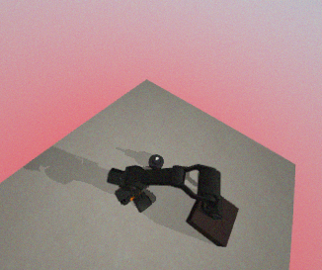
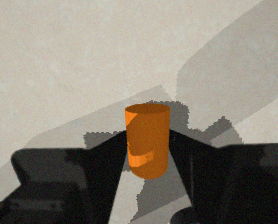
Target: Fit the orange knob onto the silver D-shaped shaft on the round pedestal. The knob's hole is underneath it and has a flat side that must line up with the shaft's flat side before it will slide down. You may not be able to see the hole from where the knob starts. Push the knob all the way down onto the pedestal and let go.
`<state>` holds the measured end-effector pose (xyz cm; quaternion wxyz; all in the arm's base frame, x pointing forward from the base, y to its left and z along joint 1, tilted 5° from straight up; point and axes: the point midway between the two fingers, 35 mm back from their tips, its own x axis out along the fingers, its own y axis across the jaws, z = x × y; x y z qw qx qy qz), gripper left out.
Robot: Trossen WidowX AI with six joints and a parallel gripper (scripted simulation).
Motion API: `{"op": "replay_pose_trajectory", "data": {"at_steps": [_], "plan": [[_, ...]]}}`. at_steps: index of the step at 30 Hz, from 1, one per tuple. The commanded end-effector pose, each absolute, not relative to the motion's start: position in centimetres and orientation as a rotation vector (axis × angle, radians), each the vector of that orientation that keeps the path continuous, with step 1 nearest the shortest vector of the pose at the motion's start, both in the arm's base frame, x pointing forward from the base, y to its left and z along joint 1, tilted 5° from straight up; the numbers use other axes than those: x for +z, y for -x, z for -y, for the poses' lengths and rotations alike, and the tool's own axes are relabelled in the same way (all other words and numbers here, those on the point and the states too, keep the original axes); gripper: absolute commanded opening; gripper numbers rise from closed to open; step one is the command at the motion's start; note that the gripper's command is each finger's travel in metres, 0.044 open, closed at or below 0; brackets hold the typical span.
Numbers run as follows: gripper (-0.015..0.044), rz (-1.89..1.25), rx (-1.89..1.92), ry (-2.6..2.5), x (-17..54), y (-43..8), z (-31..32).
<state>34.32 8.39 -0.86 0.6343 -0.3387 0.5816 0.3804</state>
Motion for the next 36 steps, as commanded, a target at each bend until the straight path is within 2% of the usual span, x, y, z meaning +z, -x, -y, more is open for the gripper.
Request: {"op": "replay_pose_trajectory", "data": {"at_steps": [1,8,11,33,36], "plan": [[0.0179,-1.325,0.875,0.785,-1.39,-34.38,-8.4],[0.0179,-1.325,0.875,0.785,-2.07,-34.39,-8.45],[0.0258,-1.326,0.873,0.779,-1.9,-34.37,-8.47],[0.026,-1.326,0.873,0.779,-1.9,-34.37,-8.47],[0.0339,-1.326,0.873,0.779,-1.9,-34.37,-8.47]]}}
